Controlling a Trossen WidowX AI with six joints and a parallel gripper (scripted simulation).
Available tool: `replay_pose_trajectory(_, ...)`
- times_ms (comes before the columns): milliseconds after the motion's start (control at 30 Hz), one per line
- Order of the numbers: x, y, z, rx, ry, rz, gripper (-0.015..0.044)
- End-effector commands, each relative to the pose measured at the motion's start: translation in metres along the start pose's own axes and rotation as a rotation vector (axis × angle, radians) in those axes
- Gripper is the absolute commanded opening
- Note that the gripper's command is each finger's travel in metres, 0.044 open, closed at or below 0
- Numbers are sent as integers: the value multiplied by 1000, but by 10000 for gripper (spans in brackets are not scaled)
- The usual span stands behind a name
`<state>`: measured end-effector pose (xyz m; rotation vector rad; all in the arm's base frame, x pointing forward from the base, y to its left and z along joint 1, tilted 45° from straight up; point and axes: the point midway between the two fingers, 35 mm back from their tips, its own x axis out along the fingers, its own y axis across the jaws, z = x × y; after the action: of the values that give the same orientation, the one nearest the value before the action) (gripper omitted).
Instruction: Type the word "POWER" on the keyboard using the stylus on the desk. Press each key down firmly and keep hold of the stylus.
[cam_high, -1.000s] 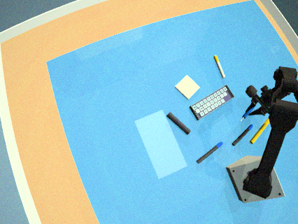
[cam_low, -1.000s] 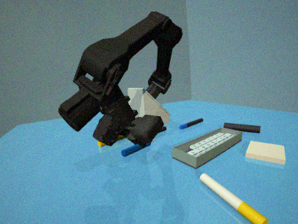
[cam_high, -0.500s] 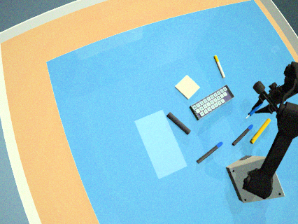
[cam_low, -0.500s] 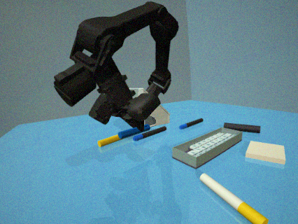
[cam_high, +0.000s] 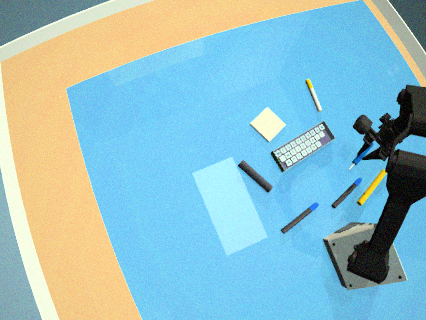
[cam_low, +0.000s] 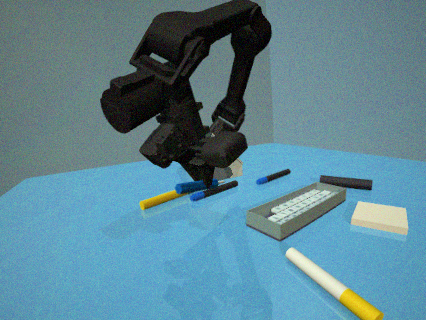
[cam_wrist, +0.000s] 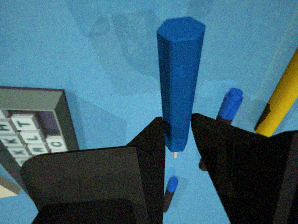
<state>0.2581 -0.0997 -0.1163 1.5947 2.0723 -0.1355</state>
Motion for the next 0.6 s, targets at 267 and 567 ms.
replay_pose_trajectory(267,0,18,-15,-83,-198,-109,0)
replay_pose_trajectory(567,1,27,-29,-108,-328,-181,0)
